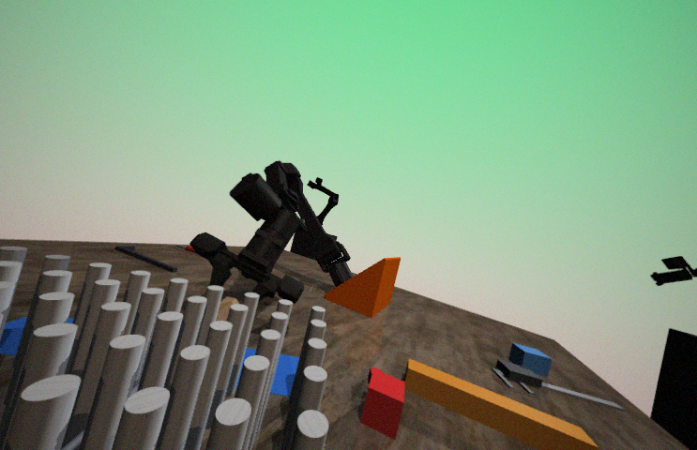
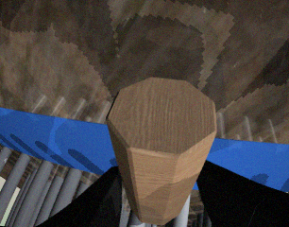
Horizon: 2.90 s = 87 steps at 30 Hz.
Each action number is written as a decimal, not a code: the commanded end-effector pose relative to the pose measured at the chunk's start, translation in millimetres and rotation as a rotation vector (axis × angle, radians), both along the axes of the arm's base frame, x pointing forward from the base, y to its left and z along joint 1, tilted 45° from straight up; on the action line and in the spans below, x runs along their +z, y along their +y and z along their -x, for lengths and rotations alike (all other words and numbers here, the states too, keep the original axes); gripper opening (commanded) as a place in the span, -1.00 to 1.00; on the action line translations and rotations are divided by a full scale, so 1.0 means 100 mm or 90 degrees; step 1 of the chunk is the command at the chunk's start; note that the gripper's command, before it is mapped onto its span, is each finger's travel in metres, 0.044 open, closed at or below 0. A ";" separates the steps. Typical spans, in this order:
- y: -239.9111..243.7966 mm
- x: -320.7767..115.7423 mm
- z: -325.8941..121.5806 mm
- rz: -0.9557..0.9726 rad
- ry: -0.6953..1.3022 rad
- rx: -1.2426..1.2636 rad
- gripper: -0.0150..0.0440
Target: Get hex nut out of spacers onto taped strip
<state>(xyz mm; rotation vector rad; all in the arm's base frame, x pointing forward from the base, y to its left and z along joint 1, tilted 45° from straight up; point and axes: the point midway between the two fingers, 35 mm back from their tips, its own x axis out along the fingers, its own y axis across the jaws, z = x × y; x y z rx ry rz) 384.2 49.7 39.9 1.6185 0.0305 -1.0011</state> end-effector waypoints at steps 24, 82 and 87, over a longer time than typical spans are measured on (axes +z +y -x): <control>-0.08 -0.08 0.05 0.000 0.004 0.011 -0.49; -0.27 0.03 0.33 0.001 0.006 0.009 -0.49; -0.28 0.03 0.35 0.001 0.006 0.009 -0.49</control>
